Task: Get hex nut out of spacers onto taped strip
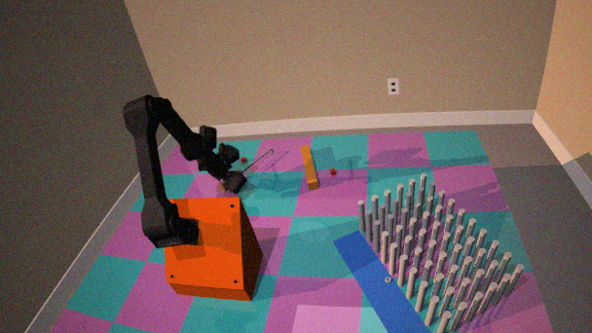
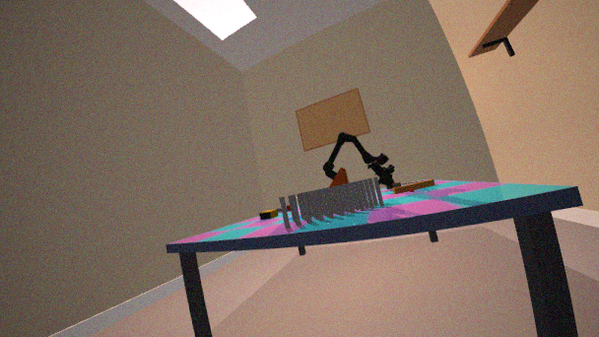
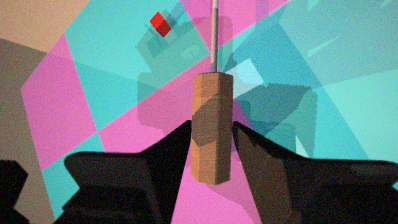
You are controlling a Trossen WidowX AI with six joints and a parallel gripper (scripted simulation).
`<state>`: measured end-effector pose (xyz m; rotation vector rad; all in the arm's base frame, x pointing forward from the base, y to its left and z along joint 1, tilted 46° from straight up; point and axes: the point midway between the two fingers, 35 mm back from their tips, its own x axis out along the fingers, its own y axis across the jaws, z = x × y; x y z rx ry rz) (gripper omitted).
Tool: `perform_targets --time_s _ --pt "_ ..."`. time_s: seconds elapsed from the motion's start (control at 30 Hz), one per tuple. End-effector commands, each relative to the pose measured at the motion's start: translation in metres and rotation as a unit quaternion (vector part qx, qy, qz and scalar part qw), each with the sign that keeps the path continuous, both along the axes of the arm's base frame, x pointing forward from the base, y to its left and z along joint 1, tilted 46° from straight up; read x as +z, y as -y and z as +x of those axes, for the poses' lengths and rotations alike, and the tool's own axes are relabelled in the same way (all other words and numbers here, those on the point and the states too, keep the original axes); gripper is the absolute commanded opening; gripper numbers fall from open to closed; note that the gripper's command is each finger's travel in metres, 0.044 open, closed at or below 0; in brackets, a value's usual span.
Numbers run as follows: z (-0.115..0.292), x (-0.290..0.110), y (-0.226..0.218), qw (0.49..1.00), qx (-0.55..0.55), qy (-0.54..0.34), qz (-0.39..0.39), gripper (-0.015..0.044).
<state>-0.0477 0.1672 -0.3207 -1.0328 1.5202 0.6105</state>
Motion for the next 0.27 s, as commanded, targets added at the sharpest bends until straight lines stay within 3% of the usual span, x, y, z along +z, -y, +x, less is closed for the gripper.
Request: perform_targets --time_s 0.0,0.23 --pt "-0.0003 0.0002 -0.0012 1.000 0.000 0.000 0.001 0.0236" --pt "-0.0003 0.0002 -0.0012 1.000 0.000 0.000 0.001 0.0420"
